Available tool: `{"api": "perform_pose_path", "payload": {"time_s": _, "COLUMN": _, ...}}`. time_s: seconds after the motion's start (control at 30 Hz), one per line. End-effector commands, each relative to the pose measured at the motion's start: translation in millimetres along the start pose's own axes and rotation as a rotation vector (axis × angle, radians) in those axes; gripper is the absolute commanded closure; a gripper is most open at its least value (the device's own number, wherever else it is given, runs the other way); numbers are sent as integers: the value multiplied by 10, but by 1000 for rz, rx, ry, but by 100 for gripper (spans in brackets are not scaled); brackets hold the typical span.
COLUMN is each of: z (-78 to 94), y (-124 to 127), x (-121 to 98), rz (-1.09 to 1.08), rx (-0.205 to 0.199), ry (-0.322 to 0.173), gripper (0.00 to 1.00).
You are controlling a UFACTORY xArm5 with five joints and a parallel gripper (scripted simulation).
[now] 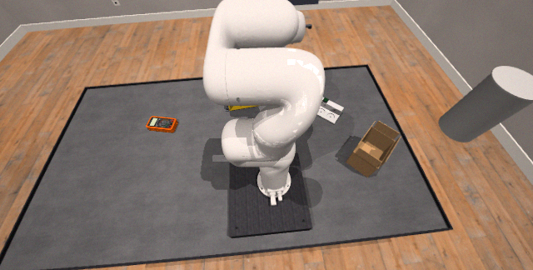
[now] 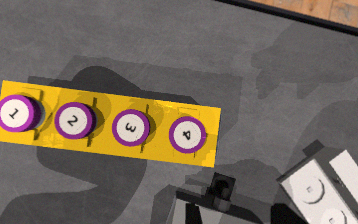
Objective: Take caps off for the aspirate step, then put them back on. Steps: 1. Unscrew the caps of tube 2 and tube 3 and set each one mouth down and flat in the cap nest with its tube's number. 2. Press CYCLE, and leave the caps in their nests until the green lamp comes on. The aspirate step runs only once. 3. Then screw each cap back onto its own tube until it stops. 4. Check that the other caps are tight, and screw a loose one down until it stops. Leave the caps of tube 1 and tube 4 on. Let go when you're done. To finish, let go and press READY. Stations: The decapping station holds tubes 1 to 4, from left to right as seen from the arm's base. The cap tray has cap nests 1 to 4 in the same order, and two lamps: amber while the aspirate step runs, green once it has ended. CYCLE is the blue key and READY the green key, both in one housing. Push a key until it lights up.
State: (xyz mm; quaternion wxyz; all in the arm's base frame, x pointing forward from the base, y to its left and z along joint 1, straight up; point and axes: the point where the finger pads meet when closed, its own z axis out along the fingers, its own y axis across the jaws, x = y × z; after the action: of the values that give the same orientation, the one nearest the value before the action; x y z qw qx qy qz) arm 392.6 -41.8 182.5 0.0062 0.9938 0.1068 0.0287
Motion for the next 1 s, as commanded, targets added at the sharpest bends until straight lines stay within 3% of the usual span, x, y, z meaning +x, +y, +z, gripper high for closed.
{"api": "perform_pose_path", "payload": {"time_s": 0.0, "z": 219, "y": 187, "x": -54, "rz": -60, "rx": 13, "ry": 9, "gripper": 54}}
{"api": "perform_pose_path", "payload": {"time_s": 0.2, "z": 600, "y": 486, "x": -184, "rz": -160, "rx": 15, "ry": 7, "gripper": 54}}
{"api": "perform_pose_path", "payload": {"time_s": 0.97, "z": 614, "y": 496, "x": -189, "rz": -477, "rx": 24, "ry": 0, "gripper": 54}}
